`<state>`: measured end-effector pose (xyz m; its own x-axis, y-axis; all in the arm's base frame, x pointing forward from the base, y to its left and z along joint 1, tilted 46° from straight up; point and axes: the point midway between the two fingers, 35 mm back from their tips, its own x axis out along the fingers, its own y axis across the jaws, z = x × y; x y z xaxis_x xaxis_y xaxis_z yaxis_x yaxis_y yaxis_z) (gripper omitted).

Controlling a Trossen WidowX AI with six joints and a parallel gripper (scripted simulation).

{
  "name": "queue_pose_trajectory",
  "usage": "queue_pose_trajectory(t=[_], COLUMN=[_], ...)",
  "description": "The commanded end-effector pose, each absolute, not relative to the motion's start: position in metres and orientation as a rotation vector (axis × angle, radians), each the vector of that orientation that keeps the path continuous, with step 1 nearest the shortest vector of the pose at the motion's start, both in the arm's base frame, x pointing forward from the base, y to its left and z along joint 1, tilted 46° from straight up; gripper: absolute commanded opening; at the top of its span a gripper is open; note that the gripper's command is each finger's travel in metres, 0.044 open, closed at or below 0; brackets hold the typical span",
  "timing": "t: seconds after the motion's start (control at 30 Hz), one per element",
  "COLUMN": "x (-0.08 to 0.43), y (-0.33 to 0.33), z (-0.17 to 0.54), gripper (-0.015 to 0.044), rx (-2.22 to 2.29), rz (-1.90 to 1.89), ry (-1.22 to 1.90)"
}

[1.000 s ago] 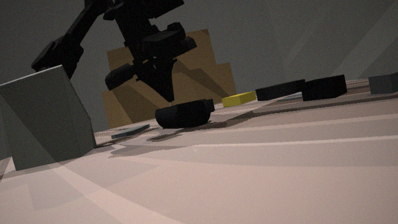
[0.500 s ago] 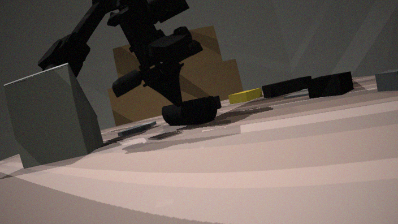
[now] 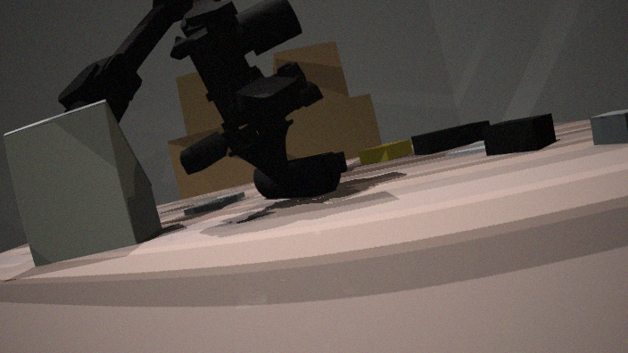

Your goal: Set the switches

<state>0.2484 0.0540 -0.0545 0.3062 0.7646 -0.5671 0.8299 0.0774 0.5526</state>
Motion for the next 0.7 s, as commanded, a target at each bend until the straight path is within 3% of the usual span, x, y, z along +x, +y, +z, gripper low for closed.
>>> queue_pose_trajectory(t=[0.0,0.67], x=[0.2448,0.2478], y=[0.0594,0.0672], z=[-0.0596,-0.0630], gripper=[0.0000,0.0000], rx=[1.690,1.692], rz=[-0.101,-0.098], ry=[1.471,1.472])
